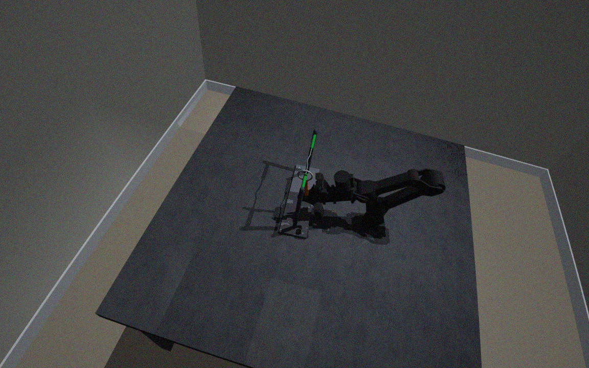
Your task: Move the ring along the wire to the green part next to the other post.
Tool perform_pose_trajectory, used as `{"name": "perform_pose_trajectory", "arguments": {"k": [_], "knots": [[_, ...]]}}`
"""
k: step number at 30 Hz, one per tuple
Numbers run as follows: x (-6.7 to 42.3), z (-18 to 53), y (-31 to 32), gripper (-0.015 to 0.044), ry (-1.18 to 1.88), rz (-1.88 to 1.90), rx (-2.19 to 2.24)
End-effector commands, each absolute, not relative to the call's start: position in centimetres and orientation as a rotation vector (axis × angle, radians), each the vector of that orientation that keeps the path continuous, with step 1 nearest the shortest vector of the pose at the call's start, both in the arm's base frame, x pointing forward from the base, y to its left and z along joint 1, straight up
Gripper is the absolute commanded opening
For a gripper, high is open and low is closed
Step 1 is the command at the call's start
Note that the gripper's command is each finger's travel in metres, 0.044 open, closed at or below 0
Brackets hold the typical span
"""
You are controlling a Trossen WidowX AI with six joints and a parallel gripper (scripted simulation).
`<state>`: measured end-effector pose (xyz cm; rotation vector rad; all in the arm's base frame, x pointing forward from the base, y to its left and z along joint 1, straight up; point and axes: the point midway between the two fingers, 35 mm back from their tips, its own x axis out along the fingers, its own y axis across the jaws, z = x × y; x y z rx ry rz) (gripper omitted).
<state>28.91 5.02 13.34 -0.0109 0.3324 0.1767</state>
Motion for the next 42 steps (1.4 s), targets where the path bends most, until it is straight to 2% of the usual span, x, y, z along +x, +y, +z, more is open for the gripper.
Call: {"name": "perform_pose_trajectory", "arguments": {"k": [1,42], "knots": [[28.9,13.4,5.3,-0.015,0.33,0.173,-0.006],[28.9,11.6,6.7,-0.015,0.328,0.176,-0.005]]}}
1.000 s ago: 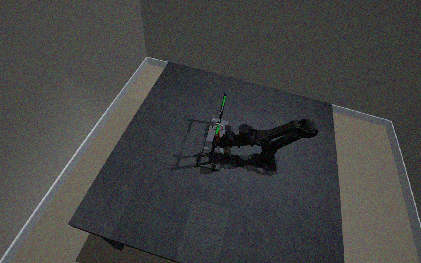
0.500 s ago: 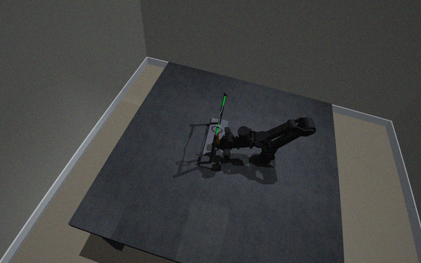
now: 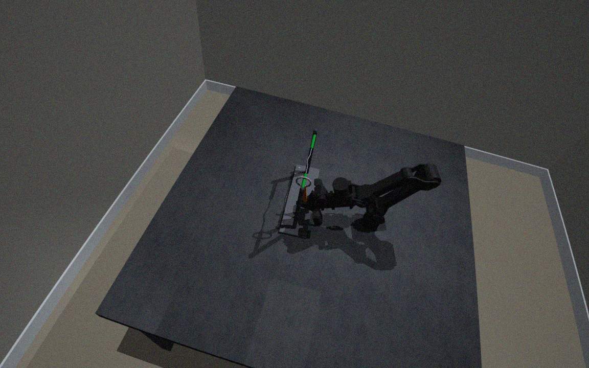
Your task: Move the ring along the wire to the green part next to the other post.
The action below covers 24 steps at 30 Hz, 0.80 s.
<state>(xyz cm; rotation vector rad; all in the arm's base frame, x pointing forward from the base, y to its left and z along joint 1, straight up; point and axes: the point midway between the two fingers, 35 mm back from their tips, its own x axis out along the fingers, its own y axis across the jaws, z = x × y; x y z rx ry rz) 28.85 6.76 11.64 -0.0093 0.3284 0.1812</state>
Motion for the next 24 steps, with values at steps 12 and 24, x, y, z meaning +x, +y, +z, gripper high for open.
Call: {"name": "perform_pose_trajectory", "arguments": {"k": [12,24], "knots": [[28.8,11.7,6.8,0.0139,0.328,0.181,-0.009],[27.4,12.4,6.5,0.016,0.329,0.18,-0.008]]}}
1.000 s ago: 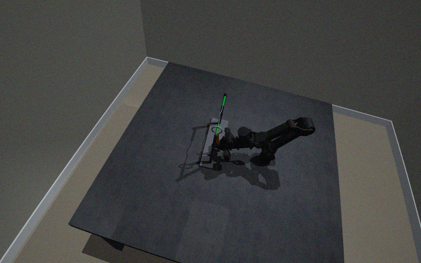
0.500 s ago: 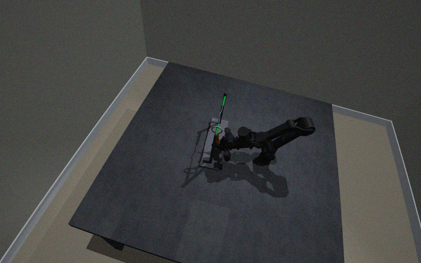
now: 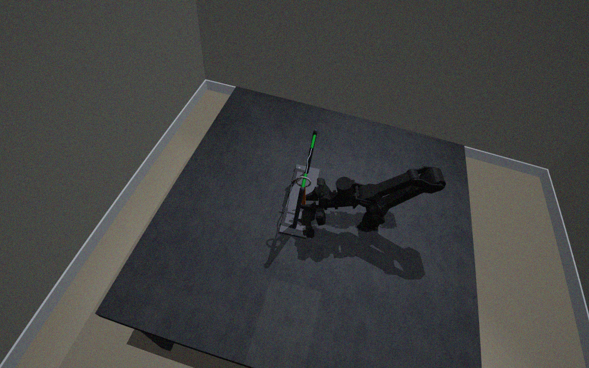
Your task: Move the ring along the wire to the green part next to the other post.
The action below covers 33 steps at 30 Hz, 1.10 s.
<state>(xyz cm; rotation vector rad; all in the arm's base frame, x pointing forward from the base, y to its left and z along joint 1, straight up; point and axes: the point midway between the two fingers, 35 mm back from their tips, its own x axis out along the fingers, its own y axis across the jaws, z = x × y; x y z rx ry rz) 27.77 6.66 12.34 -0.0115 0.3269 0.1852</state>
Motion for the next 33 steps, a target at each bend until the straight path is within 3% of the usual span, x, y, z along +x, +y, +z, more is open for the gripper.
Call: {"name": "perform_pose_trajectory", "arguments": {"k": [1,33], "knots": [[27.3,12.5,6.5,0.016,0.329,0.179,-0.008],[24.1,13.3,5.8,0.016,0.331,0.176,-0.005]]}}
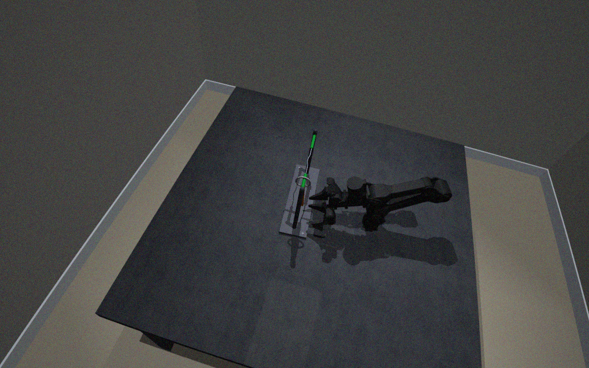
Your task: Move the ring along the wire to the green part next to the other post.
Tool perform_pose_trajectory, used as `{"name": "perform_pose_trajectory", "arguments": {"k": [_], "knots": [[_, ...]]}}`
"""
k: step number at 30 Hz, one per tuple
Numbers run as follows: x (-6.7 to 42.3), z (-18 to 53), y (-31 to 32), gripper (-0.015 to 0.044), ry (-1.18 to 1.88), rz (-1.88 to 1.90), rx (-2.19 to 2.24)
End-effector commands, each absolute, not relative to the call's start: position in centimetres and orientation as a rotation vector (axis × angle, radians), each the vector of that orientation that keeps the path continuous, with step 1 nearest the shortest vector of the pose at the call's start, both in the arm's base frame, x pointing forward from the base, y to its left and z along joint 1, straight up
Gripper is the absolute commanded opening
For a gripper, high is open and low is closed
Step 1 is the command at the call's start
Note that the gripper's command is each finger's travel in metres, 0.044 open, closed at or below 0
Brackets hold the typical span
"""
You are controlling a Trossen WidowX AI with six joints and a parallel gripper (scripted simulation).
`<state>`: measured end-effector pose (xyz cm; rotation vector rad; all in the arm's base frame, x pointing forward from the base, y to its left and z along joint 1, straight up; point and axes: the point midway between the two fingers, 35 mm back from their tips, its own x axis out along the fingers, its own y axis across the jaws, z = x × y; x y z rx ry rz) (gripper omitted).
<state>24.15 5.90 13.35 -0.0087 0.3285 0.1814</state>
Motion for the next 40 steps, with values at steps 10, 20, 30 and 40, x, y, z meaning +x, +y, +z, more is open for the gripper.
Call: {"name": "perform_pose_trajectory", "arguments": {"k": [10,20,30,40], "knots": [[23.0,14.0,5.8,0.0265,0.33,0.181,-0.009],[19.4,14.9,4.9,0.044,0.332,0.181,-0.009],[19.4,14.9,4.9,0.044,0.332,0.181,-0.009],[19.4,14.9,4.9,0.044,0.332,0.181,-0.009]]}}
